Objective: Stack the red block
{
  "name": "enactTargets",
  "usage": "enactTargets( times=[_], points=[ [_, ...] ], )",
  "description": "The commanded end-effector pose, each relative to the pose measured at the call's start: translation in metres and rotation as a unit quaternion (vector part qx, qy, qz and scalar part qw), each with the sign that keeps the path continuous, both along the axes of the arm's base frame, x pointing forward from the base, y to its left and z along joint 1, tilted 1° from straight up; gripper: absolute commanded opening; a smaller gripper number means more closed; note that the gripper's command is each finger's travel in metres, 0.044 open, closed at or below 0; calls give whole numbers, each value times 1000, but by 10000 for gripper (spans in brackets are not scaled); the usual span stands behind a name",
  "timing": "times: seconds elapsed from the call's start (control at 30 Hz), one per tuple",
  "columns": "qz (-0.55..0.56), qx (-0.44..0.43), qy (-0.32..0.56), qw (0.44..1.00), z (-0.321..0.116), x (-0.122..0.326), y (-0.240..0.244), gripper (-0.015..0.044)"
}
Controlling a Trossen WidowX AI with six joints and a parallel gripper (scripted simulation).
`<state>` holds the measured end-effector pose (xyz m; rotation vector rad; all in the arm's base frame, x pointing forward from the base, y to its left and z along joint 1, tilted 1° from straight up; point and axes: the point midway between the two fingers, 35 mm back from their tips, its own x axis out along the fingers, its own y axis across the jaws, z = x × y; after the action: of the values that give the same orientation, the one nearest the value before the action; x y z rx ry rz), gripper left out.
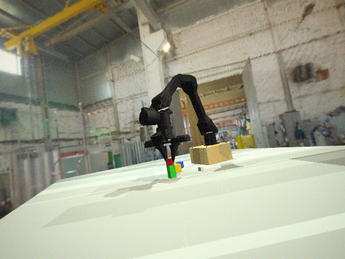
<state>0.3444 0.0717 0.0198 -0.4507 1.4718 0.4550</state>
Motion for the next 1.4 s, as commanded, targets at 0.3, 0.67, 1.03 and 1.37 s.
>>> enactTargets(
  times=[0.3,0.67,1.03,1.37],
  points=[
    [-1,-2,-1,1000,-1,0,-1,0],
    [0,0,0,1000,0,0,0,210],
    [0,0,0,1000,0,0,0,440],
    [0,0,0,1000,0,0,0,440]
  ],
)
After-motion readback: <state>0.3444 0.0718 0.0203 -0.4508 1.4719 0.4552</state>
